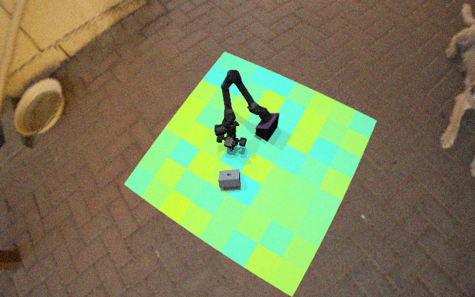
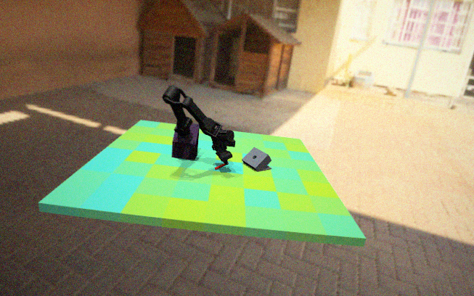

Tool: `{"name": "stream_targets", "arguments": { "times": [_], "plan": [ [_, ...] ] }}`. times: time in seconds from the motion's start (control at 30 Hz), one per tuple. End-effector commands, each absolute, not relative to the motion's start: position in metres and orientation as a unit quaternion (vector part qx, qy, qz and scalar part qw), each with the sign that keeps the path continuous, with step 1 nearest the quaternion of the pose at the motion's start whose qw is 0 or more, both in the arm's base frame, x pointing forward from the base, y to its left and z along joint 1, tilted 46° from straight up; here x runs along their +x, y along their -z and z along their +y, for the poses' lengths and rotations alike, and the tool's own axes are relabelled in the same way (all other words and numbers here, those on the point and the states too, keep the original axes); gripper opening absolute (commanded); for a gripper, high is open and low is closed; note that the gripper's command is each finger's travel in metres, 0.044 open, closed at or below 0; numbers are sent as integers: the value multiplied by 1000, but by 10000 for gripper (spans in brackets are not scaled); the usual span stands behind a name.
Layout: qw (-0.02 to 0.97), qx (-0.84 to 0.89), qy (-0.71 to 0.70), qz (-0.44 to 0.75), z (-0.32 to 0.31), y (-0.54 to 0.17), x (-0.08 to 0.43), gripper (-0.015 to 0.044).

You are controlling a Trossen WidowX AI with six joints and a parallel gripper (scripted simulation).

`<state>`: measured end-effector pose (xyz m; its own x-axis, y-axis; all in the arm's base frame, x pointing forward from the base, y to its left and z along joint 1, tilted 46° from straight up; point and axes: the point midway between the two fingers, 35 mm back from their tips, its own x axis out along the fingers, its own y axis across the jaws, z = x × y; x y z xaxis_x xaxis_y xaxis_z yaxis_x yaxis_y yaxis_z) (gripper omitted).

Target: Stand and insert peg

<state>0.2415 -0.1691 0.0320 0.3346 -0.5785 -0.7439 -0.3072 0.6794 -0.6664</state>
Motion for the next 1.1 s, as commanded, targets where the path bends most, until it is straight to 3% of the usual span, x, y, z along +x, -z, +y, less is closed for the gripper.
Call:
{"name": "stream_targets", "arguments": {
  "times": [0.0, 1.07],
  "plan": [
    [727, -392, 87, 557, -168, -34, 240, 50],
    [797, -401, 32, 451, -165, -46, 222, 50]
  ]
}}
